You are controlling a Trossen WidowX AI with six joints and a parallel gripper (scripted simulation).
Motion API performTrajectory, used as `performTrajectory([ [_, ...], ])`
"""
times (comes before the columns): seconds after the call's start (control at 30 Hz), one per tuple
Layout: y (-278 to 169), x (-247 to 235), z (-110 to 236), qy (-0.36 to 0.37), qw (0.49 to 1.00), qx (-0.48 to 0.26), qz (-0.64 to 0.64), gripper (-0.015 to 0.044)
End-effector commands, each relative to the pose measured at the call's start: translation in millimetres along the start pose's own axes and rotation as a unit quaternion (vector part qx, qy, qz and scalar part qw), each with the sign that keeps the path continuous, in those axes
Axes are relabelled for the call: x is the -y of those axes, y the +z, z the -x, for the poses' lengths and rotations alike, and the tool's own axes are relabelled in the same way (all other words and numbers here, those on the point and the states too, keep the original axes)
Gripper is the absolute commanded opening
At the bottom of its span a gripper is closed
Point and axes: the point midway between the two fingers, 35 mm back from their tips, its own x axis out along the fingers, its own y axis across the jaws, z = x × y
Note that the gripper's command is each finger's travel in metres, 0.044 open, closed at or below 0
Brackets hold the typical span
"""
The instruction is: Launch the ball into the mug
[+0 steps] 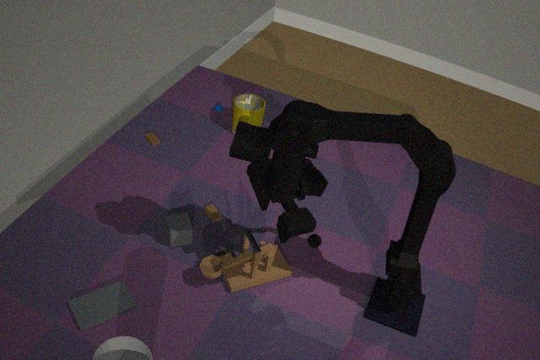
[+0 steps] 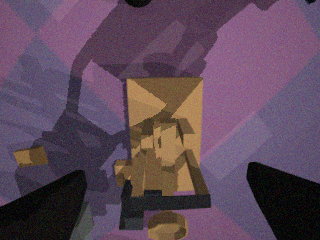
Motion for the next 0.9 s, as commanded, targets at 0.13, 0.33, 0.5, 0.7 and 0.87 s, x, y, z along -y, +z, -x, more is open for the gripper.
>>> performTrajectory([
  [0.13,1,3,-47,-0.007,1.0,0.004,-0.006,0.044],
  [0.33,1,3,-51,-0.007,1.0,0.004,-0.006,0.044],
  [0.5,1,3,-59,-0.007,1.0,0.004,-0.006,0.044],
  [0.7,1,3,-69,-0.007,1.0,0.004,-0.006,0.044],
  [0.87,1,3,-77,-0.007,1.0,0.004,-0.006,0.044],
])
